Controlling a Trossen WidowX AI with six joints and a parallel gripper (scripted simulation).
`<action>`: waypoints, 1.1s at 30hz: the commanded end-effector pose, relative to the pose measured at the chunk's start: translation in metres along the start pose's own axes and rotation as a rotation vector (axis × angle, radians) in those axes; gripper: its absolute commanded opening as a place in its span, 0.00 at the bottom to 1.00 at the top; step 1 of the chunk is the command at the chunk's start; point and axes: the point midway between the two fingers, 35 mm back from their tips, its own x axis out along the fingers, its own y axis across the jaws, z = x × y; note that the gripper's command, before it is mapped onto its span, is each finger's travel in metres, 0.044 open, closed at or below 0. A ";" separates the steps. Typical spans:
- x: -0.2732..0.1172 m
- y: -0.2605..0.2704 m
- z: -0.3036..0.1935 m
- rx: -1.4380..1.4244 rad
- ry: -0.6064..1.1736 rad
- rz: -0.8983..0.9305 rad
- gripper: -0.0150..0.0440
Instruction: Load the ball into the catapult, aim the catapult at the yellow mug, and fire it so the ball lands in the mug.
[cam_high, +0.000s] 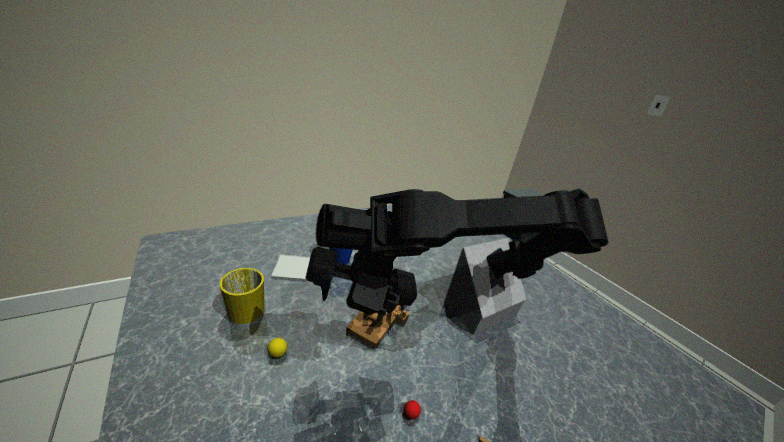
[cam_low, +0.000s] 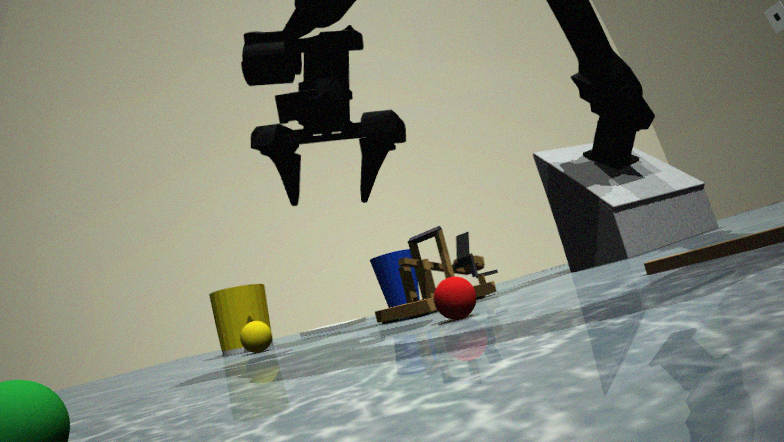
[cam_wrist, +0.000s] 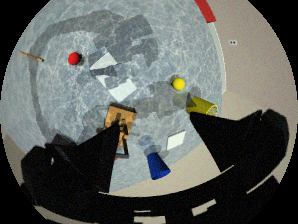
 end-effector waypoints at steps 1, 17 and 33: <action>0.008 0.011 -0.020 0.117 -0.011 0.066 1.00; 0.021 0.056 -0.077 0.558 -0.063 0.281 1.00; 0.067 0.071 -0.072 0.578 -0.068 0.292 1.00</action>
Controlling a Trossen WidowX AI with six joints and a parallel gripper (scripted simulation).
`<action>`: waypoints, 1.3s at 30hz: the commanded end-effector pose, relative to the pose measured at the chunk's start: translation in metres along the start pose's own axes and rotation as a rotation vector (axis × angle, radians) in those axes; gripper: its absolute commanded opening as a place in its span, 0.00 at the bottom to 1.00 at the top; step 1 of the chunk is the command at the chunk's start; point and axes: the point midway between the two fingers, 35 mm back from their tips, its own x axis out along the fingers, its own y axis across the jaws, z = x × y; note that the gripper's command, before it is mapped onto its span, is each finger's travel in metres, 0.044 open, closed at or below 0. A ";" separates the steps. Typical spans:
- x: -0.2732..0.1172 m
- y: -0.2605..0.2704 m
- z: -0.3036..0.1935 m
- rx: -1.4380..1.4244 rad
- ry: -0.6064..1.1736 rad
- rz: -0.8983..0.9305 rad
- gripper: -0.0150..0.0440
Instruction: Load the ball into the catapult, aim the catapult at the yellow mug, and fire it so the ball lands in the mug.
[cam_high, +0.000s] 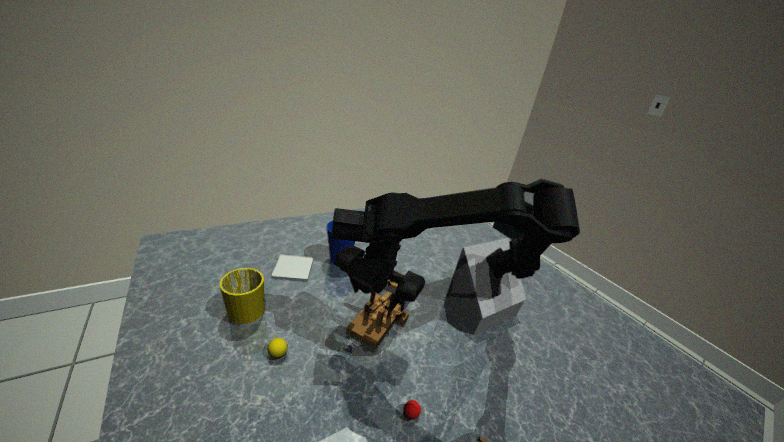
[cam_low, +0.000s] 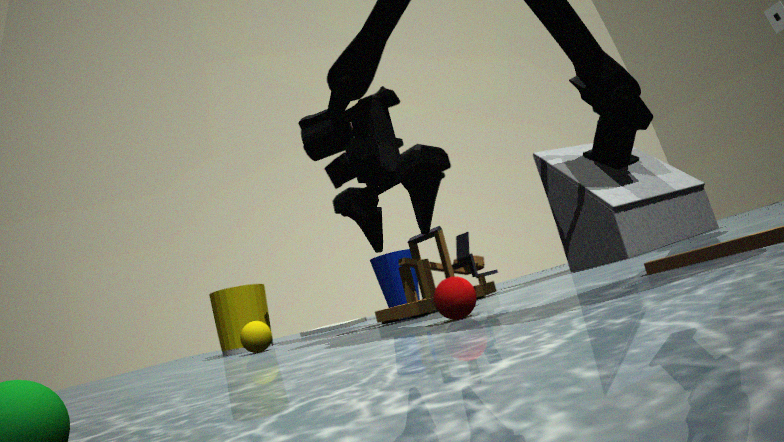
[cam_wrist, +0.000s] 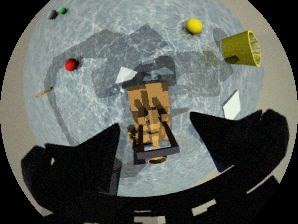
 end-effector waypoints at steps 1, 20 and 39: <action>0.013 0.002 -0.003 0.012 0.000 0.011 1.00; 0.040 0.001 -0.003 0.012 0.000 0.011 1.00; 0.066 0.002 -0.004 0.012 -0.001 0.013 1.00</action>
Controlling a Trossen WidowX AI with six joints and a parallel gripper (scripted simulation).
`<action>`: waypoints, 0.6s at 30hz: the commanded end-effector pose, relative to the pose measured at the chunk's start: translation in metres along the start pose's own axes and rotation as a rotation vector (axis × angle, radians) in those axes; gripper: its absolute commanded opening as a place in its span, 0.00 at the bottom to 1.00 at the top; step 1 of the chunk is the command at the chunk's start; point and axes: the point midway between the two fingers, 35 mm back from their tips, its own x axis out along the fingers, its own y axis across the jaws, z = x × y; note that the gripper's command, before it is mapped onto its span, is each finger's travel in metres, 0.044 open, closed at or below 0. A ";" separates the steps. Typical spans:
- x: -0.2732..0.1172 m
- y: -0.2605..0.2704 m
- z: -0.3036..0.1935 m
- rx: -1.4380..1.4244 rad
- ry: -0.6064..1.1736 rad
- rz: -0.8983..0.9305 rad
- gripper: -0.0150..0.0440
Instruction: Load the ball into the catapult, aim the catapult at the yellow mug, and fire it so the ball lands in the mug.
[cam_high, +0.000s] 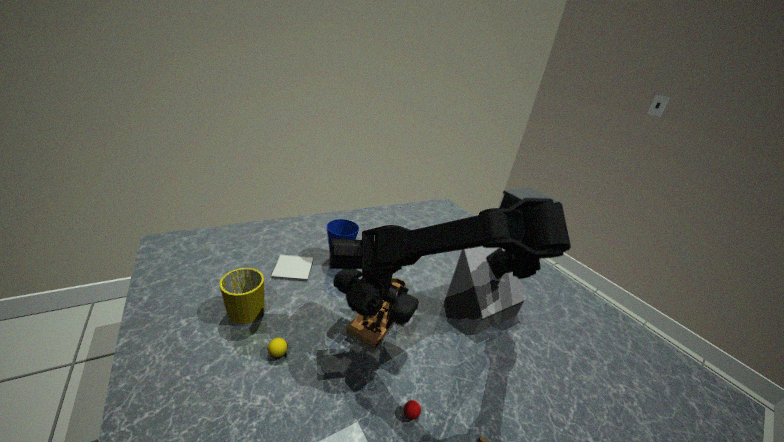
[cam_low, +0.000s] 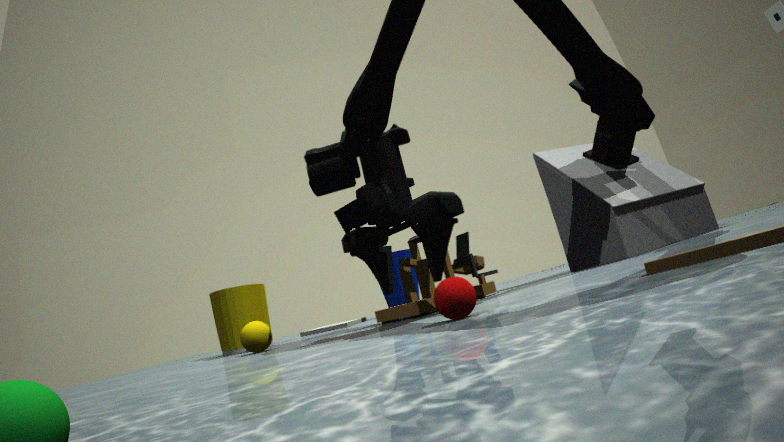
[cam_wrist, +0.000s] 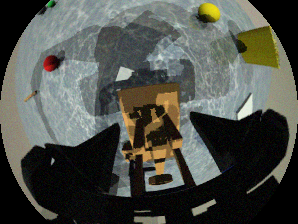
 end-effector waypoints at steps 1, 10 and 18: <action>0.005 0.002 -0.003 0.010 0.003 0.010 1.00; 0.002 0.000 -0.001 0.002 0.002 0.002 0.69; 0.002 0.000 -0.001 0.002 0.002 0.002 0.47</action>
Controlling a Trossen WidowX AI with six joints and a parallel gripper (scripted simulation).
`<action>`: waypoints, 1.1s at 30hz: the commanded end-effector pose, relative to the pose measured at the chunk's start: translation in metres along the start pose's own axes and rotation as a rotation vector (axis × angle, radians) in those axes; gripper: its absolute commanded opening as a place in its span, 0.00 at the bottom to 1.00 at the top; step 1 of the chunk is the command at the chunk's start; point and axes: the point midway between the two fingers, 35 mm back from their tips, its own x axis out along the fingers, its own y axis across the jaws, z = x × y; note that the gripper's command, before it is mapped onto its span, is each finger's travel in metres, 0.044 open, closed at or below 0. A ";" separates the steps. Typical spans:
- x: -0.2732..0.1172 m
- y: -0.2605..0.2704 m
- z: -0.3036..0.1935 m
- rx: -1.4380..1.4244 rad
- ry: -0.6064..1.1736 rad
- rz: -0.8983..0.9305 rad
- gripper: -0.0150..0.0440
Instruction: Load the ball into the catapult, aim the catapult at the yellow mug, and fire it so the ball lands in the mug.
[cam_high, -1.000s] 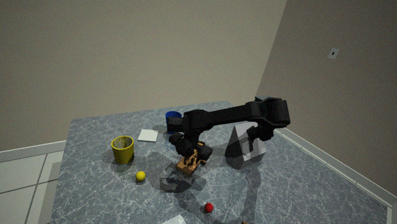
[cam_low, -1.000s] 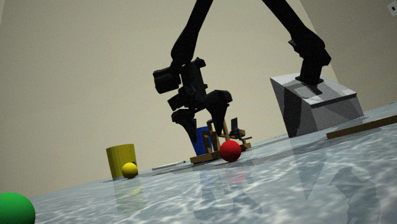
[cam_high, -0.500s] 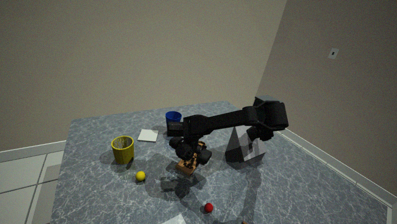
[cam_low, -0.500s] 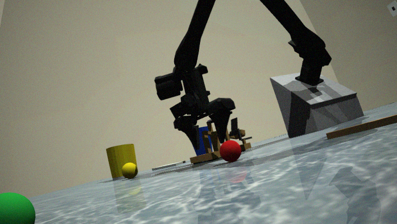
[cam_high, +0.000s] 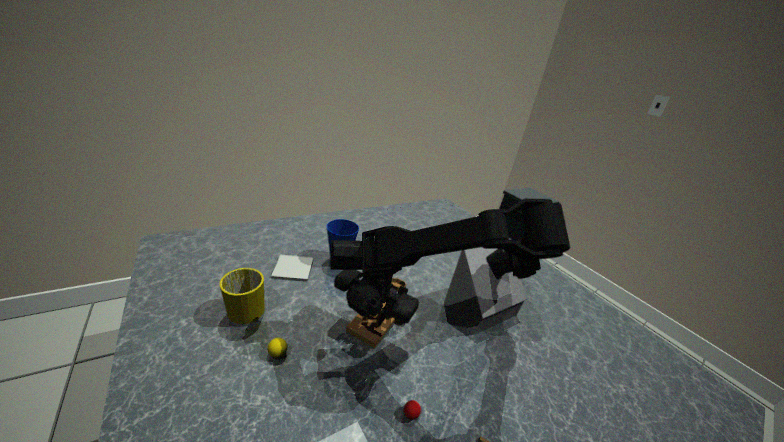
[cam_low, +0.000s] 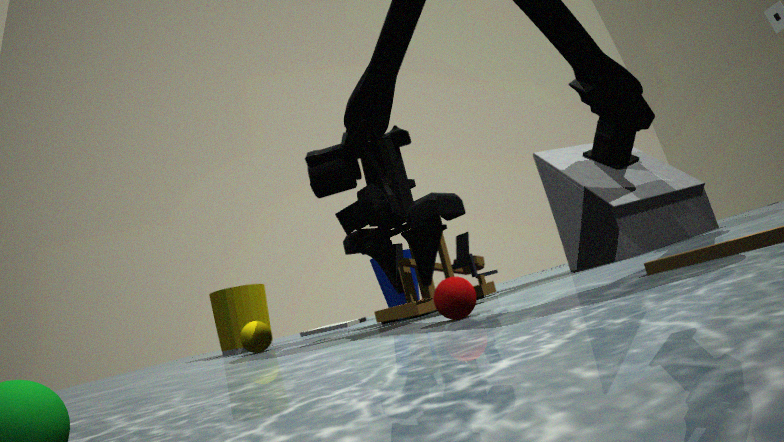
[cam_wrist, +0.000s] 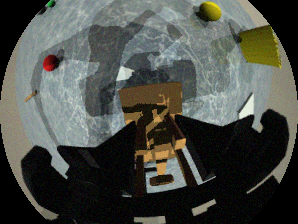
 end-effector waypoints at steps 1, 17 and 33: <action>0.000 -0.001 0.000 -0.003 0.001 -0.004 0.45; -0.050 -0.006 -0.008 0.183 0.002 -0.002 0.25; -0.048 -0.030 -0.034 0.724 0.004 -0.003 0.25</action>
